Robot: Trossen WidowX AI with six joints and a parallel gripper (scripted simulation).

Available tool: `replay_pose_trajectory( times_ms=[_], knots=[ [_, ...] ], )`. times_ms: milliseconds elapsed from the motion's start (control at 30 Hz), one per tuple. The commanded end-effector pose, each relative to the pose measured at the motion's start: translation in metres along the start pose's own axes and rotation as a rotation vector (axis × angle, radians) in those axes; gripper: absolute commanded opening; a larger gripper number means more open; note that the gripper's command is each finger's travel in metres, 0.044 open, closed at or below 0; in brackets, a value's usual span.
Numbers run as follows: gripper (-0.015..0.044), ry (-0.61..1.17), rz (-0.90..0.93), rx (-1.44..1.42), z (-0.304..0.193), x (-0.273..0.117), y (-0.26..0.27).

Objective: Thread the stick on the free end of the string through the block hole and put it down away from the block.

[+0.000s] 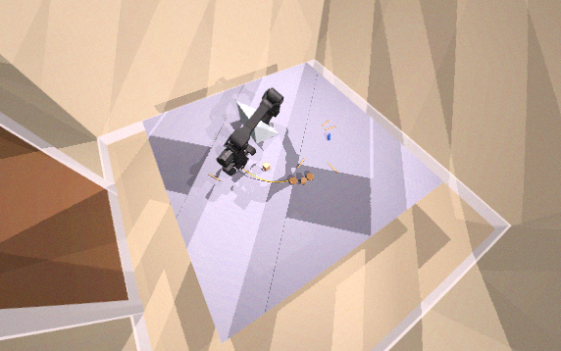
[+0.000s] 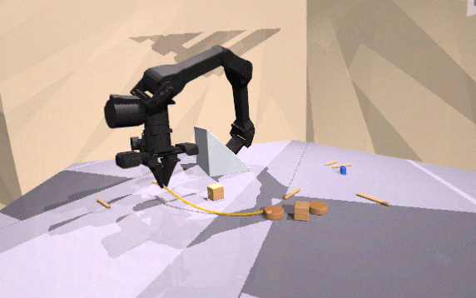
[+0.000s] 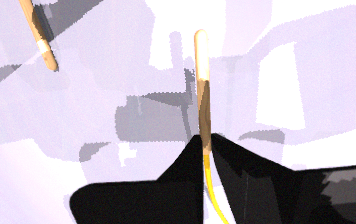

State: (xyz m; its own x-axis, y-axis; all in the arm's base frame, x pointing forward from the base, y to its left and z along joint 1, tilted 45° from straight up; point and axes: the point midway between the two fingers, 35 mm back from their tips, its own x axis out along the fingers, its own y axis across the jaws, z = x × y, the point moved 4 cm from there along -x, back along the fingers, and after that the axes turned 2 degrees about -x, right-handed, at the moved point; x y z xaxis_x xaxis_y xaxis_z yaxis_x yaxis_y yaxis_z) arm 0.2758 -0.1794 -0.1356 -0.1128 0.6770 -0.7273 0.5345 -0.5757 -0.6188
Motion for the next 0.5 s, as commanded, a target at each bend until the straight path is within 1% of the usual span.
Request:
replay_pose_trajectory(
  times_ms=[0,467],
  knots=[
    [0.0000,-0.004,0.006,-0.006,0.000,-0.006,0.001],
    [0.0000,-0.005,0.006,-0.006,0.001,-0.025,0.000]
  ],
)
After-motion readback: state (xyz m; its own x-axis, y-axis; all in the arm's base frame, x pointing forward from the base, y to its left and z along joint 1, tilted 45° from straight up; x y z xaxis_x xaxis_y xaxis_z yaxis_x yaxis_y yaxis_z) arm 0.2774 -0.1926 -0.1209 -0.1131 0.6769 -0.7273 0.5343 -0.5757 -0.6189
